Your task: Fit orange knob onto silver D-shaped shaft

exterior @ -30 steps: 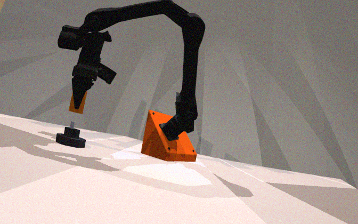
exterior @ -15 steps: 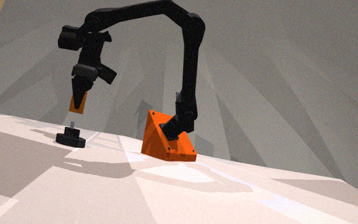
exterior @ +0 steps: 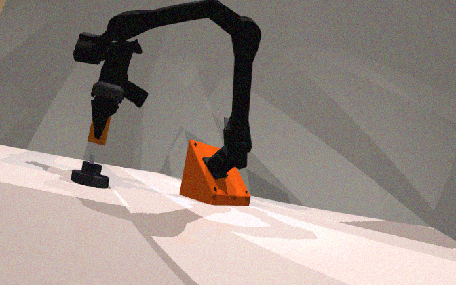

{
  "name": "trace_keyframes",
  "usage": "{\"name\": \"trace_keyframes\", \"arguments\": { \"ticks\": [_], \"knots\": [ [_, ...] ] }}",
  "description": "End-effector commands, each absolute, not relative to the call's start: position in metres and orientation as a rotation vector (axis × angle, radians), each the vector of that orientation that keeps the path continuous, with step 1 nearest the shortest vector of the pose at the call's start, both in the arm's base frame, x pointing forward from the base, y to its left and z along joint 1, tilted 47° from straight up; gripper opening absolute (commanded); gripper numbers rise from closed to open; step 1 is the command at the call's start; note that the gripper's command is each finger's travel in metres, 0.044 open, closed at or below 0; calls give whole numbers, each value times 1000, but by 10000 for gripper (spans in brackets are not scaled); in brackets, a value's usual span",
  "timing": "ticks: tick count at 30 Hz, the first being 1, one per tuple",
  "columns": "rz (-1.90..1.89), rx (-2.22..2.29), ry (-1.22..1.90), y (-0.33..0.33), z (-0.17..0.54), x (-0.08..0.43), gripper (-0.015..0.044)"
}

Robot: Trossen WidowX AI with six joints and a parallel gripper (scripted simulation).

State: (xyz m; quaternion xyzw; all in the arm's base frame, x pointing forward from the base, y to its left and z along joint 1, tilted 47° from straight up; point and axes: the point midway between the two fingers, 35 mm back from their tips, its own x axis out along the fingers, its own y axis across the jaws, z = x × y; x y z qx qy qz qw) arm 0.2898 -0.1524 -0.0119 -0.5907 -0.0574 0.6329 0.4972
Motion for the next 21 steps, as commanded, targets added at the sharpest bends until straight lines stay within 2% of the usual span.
{"name": "trace_keyframes", "arguments": {
  "ticks": [1, 21],
  "knots": [
    [1542, -1502, -209, -153, -12, 290, 0],
    [1562, -1810, -546, -151, -14, 290, 0]
  ]
}}
